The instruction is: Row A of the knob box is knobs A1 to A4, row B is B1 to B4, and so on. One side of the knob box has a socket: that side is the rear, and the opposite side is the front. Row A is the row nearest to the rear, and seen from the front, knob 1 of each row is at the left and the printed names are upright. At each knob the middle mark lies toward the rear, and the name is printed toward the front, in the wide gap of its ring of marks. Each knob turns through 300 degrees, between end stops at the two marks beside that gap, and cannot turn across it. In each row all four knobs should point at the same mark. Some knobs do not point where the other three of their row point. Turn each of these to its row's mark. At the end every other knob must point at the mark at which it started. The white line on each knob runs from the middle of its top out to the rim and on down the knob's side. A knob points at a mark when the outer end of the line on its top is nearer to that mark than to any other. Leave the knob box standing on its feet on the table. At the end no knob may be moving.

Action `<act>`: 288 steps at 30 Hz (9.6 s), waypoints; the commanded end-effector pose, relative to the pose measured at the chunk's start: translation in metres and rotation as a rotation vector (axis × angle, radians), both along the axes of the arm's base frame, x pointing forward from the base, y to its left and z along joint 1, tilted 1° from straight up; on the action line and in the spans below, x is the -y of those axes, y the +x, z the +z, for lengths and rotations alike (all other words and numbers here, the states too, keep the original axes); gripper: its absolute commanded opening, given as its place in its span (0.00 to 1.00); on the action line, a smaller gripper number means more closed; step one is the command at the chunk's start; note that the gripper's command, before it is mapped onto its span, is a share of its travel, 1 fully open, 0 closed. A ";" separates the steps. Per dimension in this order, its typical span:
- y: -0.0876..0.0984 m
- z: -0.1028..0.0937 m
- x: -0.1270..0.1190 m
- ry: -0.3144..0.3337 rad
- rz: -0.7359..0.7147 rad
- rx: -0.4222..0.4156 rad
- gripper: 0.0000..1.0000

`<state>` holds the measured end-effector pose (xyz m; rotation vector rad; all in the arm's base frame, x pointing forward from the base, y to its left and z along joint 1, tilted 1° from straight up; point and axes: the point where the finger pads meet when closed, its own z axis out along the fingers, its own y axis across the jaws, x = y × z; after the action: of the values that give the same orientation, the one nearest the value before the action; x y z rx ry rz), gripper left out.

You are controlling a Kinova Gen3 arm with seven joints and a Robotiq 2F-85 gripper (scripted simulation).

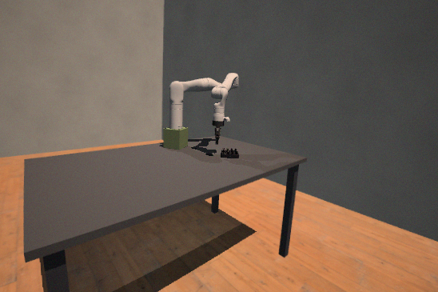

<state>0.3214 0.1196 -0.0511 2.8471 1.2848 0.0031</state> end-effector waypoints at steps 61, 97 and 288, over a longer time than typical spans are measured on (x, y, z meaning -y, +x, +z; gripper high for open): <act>0.000 0.000 0.000 0.001 0.000 0.001 1.00; 0.015 0.003 -0.002 0.011 -0.287 0.009 1.00; 0.067 -0.023 -0.004 0.015 -1.492 0.024 0.19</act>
<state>0.3878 0.1236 -0.0746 2.9688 -0.9904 0.0214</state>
